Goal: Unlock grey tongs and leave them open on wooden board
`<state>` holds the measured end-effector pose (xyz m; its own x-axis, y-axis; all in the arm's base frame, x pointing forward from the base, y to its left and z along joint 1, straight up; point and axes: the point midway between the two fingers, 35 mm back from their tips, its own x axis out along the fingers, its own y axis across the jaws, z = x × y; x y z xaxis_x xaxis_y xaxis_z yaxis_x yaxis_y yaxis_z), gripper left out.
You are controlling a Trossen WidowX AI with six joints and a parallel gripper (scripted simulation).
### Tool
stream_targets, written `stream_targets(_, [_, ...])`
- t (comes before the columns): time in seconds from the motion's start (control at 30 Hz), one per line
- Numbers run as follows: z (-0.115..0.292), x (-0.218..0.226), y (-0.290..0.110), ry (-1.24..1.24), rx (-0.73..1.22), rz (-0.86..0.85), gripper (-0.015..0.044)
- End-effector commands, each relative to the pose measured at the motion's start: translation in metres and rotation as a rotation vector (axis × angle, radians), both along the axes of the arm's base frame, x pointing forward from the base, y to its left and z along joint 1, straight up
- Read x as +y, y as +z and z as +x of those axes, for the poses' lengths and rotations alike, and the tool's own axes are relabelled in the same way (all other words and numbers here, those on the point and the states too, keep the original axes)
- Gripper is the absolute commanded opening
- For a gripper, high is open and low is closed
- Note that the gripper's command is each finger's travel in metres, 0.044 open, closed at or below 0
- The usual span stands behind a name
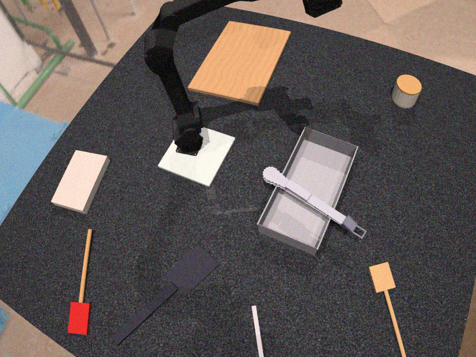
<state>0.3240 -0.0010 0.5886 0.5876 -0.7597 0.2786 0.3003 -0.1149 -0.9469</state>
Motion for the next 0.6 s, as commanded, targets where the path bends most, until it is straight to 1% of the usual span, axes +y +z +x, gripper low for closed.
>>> stream_targets(0.0, [0.003,0.001,-0.001,0.003,0.005,-0.013,0.0374])
stream_targets(0.07, [0.014,0.004,0.000,0.032,-0.008,-0.046,0.0321])
stream_targets(0.13, [0.030,0.007,-0.010,0.057,-0.007,-0.052,0.0269])
stream_targets(0.17, [0.037,0.008,-0.015,0.071,-0.006,-0.048,0.0260])
stream_targets(0.23, [0.058,0.011,-0.029,0.106,0.014,-0.035,0.0260])
stream_targets(0.33, [0.093,0.010,-0.060,0.164,0.050,0.013,0.0260])
stream_targets(0.43, [0.124,0.008,-0.098,0.216,0.111,0.087,0.0260])
stream_targets(0.57, [0.154,-0.001,-0.152,0.252,0.192,0.212,0.0260])
